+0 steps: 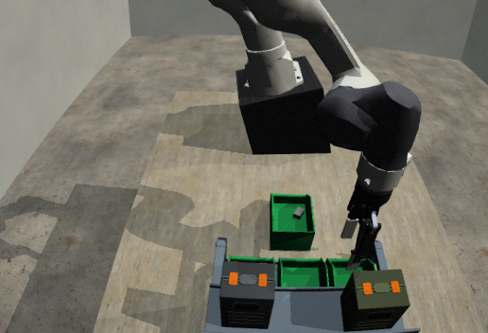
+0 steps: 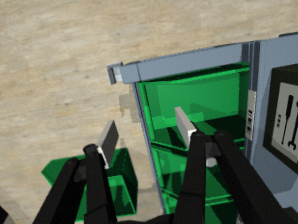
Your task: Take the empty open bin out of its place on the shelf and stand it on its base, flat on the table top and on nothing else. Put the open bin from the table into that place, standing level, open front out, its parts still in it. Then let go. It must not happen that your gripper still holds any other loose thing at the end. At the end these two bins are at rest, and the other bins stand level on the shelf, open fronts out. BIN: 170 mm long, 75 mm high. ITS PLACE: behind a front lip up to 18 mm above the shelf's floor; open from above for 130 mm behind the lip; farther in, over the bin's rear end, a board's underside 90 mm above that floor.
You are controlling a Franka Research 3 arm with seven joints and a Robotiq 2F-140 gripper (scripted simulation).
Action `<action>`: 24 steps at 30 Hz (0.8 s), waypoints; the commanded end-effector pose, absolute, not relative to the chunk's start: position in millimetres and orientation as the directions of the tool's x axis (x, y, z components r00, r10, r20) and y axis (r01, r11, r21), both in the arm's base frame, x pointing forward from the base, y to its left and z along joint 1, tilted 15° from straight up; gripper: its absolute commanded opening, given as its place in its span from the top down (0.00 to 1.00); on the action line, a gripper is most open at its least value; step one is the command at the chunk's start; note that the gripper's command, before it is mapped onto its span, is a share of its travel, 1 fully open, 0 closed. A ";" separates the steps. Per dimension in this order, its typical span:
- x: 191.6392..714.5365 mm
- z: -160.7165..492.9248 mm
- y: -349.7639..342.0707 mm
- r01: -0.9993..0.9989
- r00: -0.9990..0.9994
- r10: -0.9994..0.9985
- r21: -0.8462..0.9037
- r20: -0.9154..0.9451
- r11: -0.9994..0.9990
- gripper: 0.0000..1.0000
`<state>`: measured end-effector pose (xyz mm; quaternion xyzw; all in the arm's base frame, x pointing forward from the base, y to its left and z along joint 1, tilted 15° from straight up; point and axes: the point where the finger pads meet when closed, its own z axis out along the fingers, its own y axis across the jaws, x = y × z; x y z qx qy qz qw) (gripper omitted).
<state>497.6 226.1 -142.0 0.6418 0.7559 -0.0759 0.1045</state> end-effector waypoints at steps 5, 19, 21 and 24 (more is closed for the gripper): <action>500.4 -147.9 227.3 0.987 -0.148 0.957 0.029 -0.251 0.161 0.43; 500.7 -150.8 226.6 0.987 -0.148 0.957 0.029 -0.251 0.161 0.43; 500.7 -150.8 226.6 0.987 -0.148 0.957 0.029 -0.251 0.161 0.43; 500.7 -150.8 226.6 0.987 -0.148 0.957 0.029 -0.251 0.161 0.43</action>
